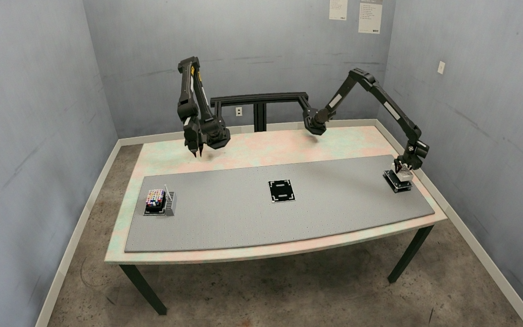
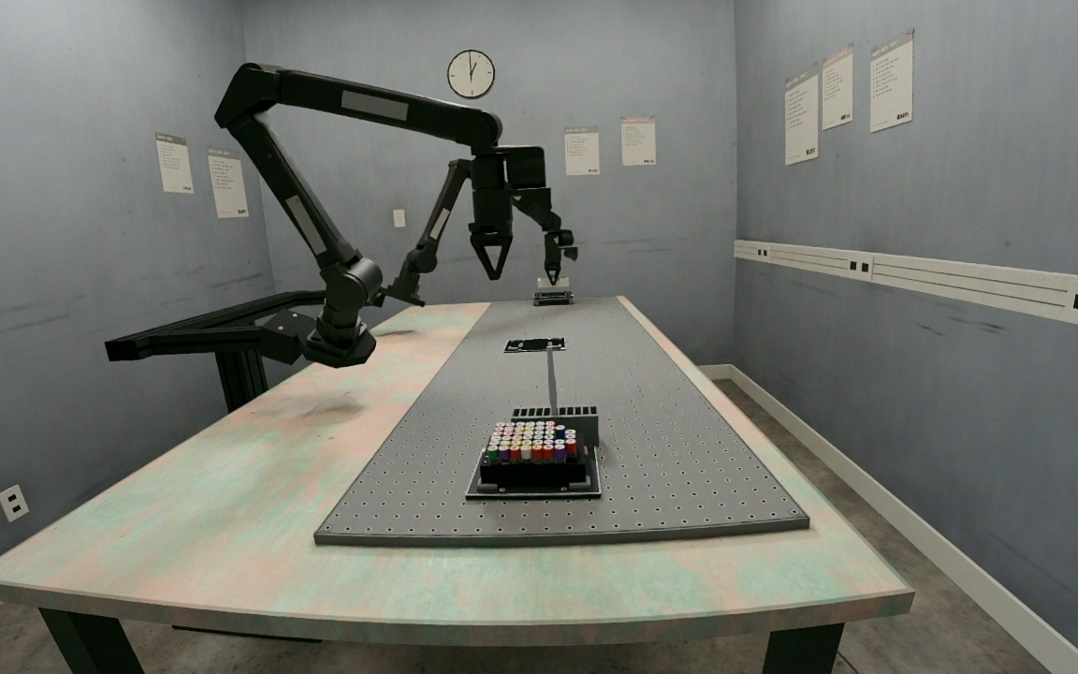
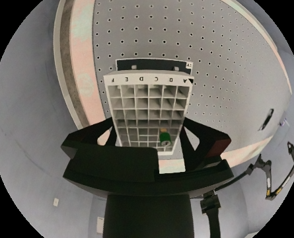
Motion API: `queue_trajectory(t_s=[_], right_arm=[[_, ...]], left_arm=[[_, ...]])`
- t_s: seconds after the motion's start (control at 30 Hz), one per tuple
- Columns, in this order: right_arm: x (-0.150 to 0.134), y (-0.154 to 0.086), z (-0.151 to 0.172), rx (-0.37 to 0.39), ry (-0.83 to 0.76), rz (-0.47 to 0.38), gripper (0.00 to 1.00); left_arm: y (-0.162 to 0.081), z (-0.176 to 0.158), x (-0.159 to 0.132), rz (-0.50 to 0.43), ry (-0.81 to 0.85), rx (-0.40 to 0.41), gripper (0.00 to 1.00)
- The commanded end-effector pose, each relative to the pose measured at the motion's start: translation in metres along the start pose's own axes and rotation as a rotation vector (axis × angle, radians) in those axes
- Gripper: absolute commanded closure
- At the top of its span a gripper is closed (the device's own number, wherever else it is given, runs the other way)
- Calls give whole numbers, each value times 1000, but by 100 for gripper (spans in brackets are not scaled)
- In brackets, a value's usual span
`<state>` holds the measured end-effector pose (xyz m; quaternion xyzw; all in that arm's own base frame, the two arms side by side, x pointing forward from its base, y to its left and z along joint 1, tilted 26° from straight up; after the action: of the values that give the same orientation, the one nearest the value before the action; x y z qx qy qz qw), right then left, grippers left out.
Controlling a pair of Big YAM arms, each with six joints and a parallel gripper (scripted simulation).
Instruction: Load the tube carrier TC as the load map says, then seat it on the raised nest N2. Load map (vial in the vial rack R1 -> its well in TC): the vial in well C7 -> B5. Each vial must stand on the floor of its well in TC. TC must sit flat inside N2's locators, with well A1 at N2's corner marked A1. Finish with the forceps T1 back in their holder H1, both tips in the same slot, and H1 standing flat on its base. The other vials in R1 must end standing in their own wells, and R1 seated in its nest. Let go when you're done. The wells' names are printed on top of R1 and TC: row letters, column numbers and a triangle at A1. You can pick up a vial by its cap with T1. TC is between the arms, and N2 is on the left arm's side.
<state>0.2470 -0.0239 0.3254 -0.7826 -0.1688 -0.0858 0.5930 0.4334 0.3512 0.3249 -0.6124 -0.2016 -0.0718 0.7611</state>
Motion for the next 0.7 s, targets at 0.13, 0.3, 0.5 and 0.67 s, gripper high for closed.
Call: queue_trajectory(t_s=[0.13, 0.3, 0.5, 0.67], right_arm=[[7, -12, -5, -10, 22, -30, 76], [7, -12, -5, -10, 22, -30, 76], [7, -12, -5, -10, 22, -30, 76], [7, -12, -5, -10, 22, -30, 76]], left_arm=[[-36, 0, 20, -86, 33, 39, 100], [-22, -5, 5, -47, 28, 21, 100], [-36, -2, 18, -83, 29, 40, 100], [-22, -8, 5, -48, 22, 22, 100]])
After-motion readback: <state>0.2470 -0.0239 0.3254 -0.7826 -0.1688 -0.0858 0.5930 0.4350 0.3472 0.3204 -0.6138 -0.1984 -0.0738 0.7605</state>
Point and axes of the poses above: on each arm, the point where the finger pads meet when closed, its own y axis out along the fingers, its own z axis across the jaws, x = y × z, the point moved 8 cm from there along -y, back along the fingers, and after that the axes turned 8 degrees about -y, right-handed, at the moved point
